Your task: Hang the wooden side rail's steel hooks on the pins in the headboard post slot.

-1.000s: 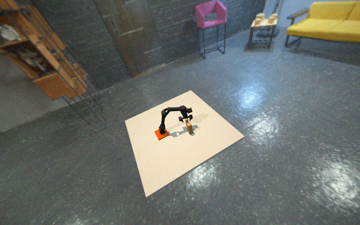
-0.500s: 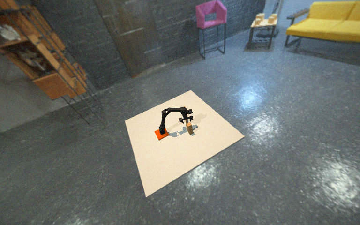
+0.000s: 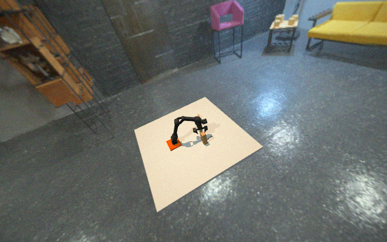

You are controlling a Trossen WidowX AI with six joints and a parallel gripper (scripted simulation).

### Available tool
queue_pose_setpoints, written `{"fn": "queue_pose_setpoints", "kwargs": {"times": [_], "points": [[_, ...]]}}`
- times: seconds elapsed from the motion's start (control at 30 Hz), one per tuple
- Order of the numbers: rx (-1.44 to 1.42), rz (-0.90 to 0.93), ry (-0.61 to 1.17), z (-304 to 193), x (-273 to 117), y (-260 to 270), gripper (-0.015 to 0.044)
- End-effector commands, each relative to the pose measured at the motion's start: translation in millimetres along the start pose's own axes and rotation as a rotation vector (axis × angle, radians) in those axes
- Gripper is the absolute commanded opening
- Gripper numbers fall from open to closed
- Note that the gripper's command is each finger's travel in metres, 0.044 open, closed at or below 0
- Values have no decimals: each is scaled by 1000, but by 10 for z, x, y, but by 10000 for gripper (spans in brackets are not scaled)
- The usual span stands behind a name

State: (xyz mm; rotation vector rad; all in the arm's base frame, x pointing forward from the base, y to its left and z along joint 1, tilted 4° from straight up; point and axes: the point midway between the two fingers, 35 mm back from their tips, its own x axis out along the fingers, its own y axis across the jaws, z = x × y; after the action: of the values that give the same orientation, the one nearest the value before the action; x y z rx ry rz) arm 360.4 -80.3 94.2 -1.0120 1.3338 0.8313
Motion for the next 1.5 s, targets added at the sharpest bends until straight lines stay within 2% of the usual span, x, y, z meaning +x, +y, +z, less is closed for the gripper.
{"fn": "queue_pose_setpoints", "kwargs": {"times": [0.0,0.73,1.13,1.33,1.43,1.47], "points": [[-7,15,-1,3,110,25,440],[-7,15,0,-1,370,49,440],[-7,15,0,-1,370,49,125],[-7,15,0,-1,370,49,85],[-7,15,0,-1,370,49,6],[-7,15,0,-1,370,49,0]]}}
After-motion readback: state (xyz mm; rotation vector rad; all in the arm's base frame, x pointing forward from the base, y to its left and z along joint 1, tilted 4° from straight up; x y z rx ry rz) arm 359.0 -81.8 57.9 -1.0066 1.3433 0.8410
